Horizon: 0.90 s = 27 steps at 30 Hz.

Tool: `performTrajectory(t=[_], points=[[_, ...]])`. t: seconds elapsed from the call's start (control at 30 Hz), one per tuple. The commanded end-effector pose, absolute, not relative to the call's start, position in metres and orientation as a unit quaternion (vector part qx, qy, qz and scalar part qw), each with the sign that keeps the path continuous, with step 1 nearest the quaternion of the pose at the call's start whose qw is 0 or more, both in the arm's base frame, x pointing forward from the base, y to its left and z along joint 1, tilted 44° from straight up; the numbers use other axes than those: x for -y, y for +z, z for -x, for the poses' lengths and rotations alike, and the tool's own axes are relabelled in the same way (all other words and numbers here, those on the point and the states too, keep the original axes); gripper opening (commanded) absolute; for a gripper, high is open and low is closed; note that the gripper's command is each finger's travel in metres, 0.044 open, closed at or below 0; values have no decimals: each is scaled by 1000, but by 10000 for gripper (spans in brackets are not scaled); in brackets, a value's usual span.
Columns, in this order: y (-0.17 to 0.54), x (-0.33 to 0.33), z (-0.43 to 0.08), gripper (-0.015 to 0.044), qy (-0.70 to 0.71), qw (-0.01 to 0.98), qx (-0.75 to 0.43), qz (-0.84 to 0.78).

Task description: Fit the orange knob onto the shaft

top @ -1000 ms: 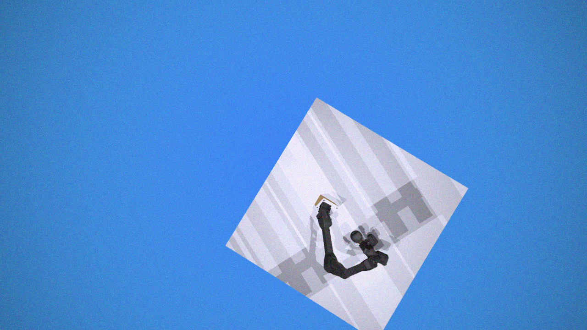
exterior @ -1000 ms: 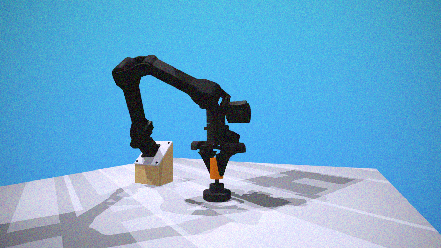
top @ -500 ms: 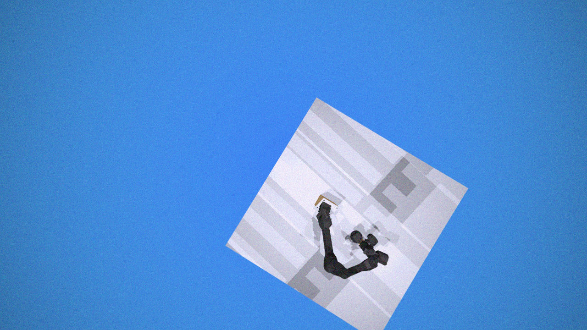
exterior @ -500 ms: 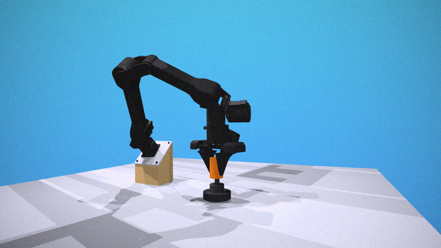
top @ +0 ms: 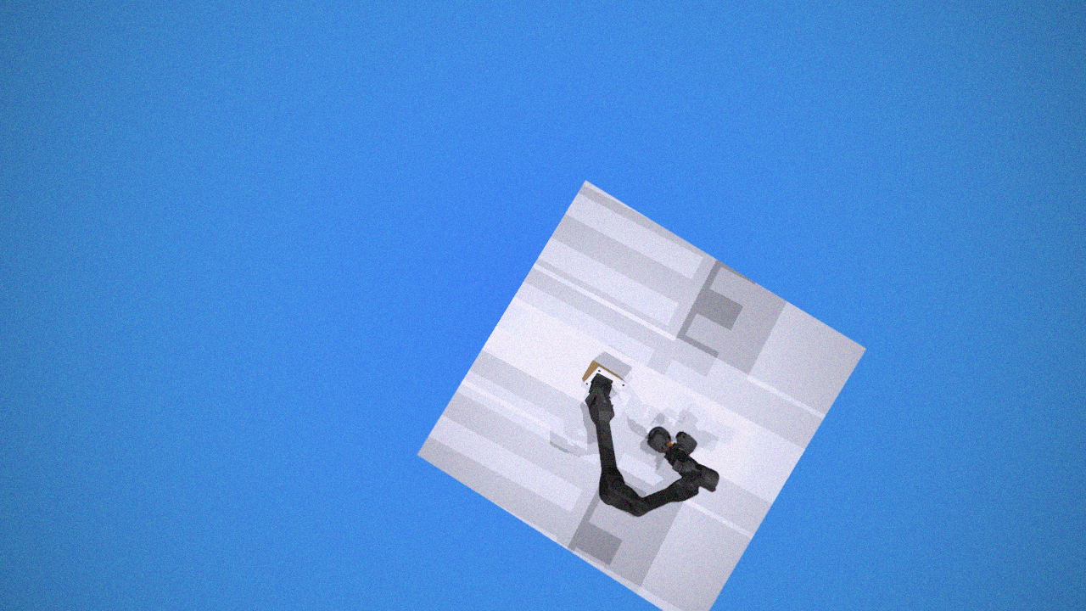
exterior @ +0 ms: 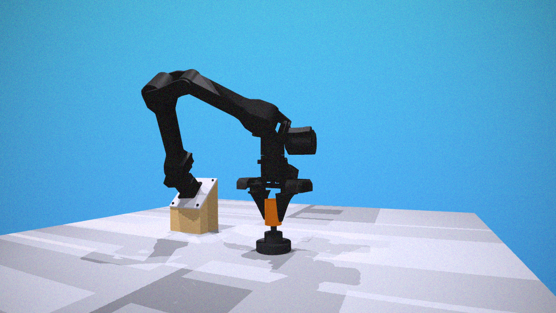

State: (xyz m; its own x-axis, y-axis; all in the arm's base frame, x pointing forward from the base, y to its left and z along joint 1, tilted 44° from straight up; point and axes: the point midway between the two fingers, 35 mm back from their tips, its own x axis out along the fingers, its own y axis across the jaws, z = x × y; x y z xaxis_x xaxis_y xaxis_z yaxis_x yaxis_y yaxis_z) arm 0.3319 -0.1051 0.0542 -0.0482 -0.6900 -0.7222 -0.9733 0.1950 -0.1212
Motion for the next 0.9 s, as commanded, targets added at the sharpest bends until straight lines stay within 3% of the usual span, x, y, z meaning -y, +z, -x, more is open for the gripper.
performTrajectory(t=[0.0,0.5,0.87], points=[[54,105,-332,0,209,339,-692,602],[57,104,-332,0,209,339,-692,602],[54,105,-333,0,281,274,-666,634]])
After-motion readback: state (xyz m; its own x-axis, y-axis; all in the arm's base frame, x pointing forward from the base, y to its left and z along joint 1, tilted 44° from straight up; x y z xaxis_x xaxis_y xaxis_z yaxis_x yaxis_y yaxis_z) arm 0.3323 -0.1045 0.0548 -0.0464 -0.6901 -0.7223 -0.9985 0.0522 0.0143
